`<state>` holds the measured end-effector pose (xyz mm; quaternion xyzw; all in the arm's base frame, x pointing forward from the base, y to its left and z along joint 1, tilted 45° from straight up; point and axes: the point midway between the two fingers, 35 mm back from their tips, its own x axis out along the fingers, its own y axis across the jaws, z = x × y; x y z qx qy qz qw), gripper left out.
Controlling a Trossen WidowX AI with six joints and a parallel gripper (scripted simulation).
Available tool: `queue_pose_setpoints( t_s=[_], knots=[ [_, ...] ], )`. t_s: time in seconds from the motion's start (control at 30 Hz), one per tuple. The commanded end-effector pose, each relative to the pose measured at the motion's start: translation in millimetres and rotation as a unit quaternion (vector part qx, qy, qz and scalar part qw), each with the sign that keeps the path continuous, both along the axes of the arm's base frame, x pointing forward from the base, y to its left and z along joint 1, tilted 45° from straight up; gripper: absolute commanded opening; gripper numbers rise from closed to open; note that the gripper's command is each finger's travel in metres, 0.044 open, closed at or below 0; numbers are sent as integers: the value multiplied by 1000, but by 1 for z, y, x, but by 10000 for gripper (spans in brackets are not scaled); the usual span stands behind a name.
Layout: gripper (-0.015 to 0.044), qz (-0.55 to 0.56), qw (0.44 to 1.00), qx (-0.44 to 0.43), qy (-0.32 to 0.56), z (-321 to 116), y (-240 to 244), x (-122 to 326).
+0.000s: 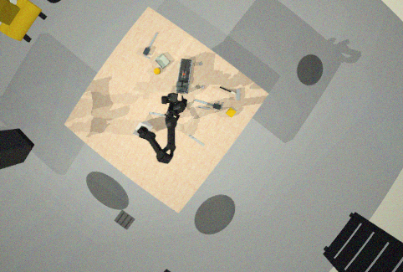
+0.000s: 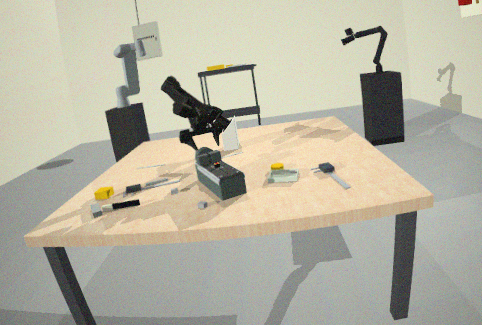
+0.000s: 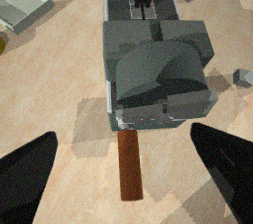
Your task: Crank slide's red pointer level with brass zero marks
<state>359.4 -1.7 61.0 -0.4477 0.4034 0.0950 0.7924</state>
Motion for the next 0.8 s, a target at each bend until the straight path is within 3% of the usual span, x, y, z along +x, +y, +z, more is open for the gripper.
queue_pose_setpoints(
  t_s=[0.0, 0.27, 0.77],
  knots=[
    [440, -1, 1000, 2, -3, 19, 19, 2],
    [440, 3, 1000, 2, -2, 62, 63, -6],
    [440, -77, 995, 16, -68, 53, 88, 56]
  ],
)
